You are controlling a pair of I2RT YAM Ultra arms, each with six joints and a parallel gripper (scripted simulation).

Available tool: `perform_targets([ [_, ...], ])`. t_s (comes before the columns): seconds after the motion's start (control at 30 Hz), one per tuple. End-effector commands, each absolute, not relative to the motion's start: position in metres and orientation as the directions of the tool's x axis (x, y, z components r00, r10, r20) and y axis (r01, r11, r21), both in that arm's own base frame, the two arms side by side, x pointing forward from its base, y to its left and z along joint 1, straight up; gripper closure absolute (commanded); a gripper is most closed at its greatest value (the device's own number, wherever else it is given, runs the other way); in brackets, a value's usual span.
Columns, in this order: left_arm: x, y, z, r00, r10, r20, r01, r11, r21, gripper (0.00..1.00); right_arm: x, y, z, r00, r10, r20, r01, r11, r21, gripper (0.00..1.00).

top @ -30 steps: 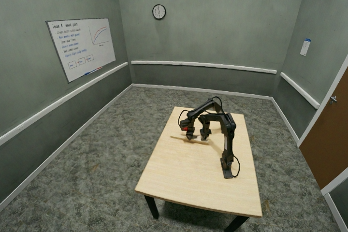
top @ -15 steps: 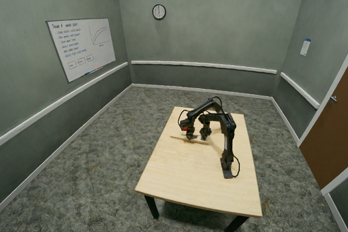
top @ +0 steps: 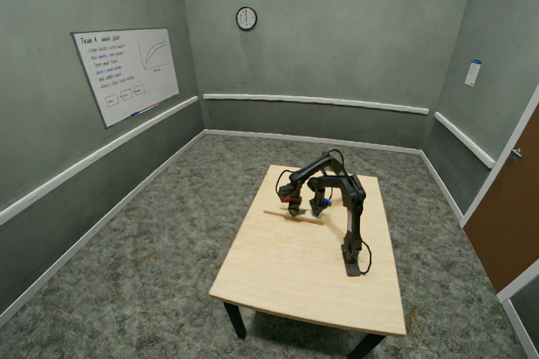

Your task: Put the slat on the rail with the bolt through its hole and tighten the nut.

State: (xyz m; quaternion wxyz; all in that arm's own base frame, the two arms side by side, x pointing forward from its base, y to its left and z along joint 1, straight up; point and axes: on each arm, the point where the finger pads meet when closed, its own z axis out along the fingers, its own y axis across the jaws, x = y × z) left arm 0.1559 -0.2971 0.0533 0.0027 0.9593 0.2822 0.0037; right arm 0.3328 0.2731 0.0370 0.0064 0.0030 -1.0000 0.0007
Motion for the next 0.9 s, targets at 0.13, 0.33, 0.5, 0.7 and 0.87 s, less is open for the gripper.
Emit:
perform_targets([
  [0.13,0.1471,-0.2927,0.0572,0.985,0.171,0.002,0.171,-0.985,0.008,0.88,0.3346,0.2744,0.042,-1.0,-0.005,0.001,-0.005,1.0,0.007,0.28],
  [0.33,0.1471,-0.2927,0.0572,0.994,0.112,0.003,0.112,-0.994,0.008,0.88,0.3346,0.2744,0.042,-1.0,-0.005,0.001,-0.005,1.0,0.007,0.28],
  [0.5,0.1471,-0.2927,0.0572,0.994,0.112,0.003,0.112,-0.994,0.008,0.88,0.3346,0.2744,0.042,-1.0,-0.005,0.001,-0.005,1.0,0.007,0.28],
  [0.7,0.1471,-0.2927,0.0572,0.994,0.112,0.003,0.112,-0.994,0.008,0.88,0.3346,0.2744,0.042,-1.0,-0.005,0.001,-0.005,1.0,0.007,0.28],
  [0.87,0.1471,-0.2927,0.0572,0.994,0.112,0.003,0.112,-0.994,0.008,0.88,0.3346,0.2744,0.042,-1.0,-0.005,0.001,-0.005,1.0,0.007,0.28],
])
